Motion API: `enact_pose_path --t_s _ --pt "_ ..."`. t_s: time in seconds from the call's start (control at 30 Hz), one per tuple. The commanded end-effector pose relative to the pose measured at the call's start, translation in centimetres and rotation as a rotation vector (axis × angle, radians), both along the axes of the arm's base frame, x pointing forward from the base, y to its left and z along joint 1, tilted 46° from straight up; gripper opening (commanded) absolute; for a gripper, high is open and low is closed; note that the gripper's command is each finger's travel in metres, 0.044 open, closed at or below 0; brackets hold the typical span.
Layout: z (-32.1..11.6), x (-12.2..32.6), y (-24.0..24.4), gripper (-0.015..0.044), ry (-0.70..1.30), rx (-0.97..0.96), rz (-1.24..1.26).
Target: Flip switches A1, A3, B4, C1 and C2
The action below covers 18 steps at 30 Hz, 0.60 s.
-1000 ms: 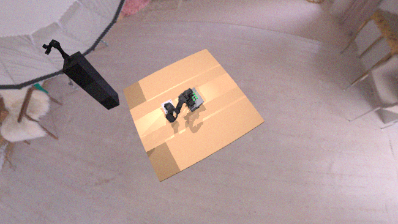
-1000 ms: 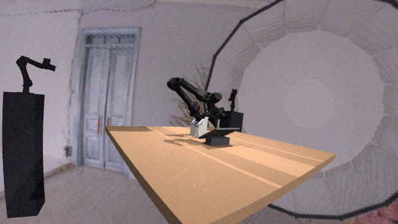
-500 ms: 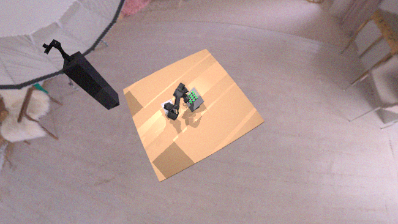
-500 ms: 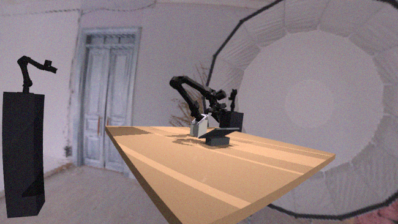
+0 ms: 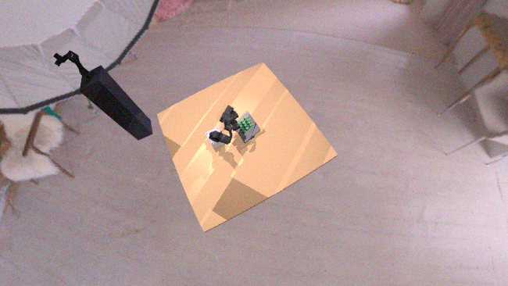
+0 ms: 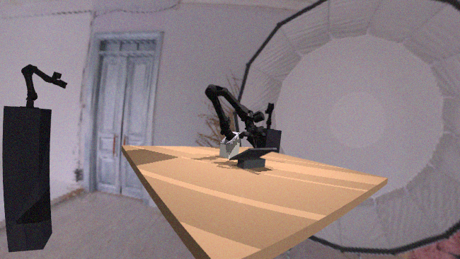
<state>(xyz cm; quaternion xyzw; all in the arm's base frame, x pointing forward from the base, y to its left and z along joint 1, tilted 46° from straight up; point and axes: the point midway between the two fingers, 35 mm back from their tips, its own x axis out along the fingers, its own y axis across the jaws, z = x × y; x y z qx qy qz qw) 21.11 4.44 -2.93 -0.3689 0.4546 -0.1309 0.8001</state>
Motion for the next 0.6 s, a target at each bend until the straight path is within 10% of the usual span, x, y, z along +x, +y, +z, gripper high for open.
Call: enact_pose_path --t_s 0.0,0.57 --pt "-0.3 0.2 -0.3 0.0000 0.001 -0.007 0.006" --pt "-1.7 1.6 -1.6 0.0000 0.000 -0.008 0.006"
